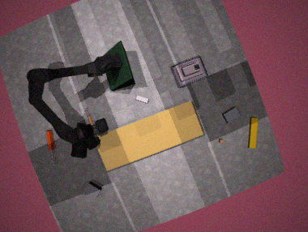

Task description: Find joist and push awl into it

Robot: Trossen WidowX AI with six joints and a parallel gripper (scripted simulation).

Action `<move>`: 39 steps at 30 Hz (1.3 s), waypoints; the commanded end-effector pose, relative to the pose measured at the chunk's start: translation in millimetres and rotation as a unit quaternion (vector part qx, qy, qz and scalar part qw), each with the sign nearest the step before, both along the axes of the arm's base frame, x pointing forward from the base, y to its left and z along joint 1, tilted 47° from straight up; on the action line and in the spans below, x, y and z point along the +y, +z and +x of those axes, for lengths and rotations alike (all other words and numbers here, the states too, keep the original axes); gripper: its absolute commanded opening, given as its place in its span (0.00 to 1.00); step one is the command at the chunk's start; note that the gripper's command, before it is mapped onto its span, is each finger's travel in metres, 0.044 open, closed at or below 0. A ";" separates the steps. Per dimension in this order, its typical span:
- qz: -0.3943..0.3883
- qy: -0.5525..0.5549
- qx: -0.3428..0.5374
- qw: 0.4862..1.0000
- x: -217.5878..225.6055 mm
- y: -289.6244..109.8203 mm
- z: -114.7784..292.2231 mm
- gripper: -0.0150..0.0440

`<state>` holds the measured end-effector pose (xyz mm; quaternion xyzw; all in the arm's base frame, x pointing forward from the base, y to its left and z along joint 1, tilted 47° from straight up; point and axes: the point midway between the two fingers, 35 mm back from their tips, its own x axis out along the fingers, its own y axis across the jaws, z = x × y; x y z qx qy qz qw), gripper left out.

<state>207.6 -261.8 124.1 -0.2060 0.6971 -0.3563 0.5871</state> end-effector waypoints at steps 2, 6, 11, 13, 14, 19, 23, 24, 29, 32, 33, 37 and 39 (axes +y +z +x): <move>0.003 0.003 0.001 1.000 0.2 -1.4 0.2 0.60; 0.003 0.003 0.001 1.000 0.2 -1.4 0.2 0.42; 0.003 0.003 0.001 1.000 0.2 -1.4 0.2 0.33; 0.003 0.003 0.001 1.000 0.2 -1.4 0.2 0.31; 0.003 0.003 0.001 1.000 0.9 -0.8 0.6 0.26; 0.007 0.003 0.000 1.000 14.2 10.7 7.5 0.25; 0.010 0.002 -0.001 1.000 31.9 26.4 14.2 0.25; 0.010 0.002 -0.001 1.000 36.4 30.5 15.5 0.25; 0.010 0.002 -0.001 1.000 59.1 51.9 19.5 0.25; 0.009 0.002 0.000 1.000 72.7 65.3 20.1 0.25; 0.008 0.003 0.000 1.000 77.1 69.9 20.0 0.25; 0.006 0.003 0.001 1.000 88.0 81.5 19.0 0.25; 0.006 0.003 0.002 1.000 87.5 80.5 19.2 0.25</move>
